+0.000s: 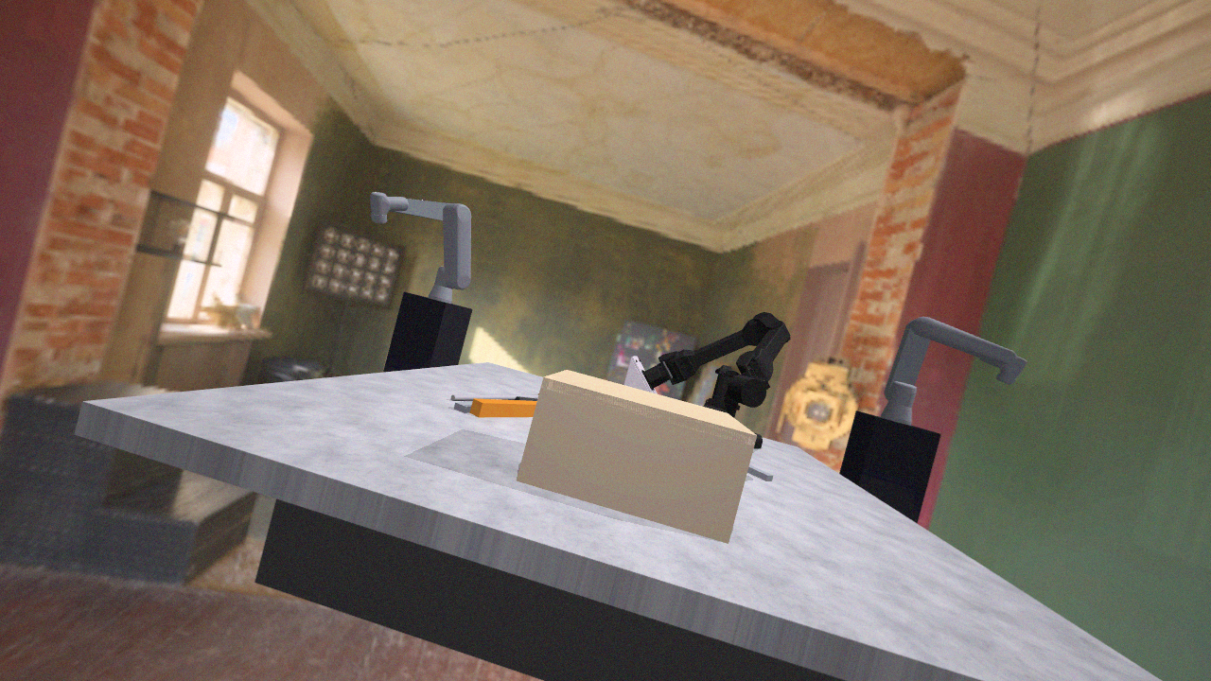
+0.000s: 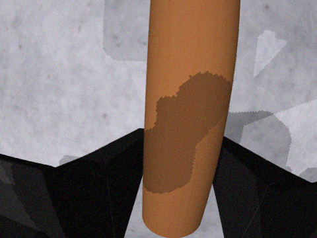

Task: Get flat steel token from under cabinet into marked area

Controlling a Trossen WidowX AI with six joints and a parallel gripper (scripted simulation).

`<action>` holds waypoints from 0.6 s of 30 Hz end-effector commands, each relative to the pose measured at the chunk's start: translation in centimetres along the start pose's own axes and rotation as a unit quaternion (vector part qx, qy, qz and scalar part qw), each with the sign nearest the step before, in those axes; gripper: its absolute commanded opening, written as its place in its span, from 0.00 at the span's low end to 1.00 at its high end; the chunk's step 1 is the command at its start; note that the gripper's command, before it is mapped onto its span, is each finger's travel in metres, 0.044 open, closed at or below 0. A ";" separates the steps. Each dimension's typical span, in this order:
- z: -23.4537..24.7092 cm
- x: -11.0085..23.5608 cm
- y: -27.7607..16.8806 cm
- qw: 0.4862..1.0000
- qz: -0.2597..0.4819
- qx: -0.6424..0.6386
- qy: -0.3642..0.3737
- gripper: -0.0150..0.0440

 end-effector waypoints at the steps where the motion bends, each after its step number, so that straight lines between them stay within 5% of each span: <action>1: -0.2 0.0 0.9 1.000 -0.002 0.000 0.000 0.25; 18: -0.7 0.0 3.2 1.000 -0.002 0.000 0.000 0.25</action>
Point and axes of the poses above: the point midway between the two fingers, 35 mm back from their tips, its own x axis back along the fingers, its own z axis across the jaws, y = z × x, the point moved 1 cm from there along x, back along the fingers, and after that the axes turned 13 degrees about x, right-handed, at the moved point
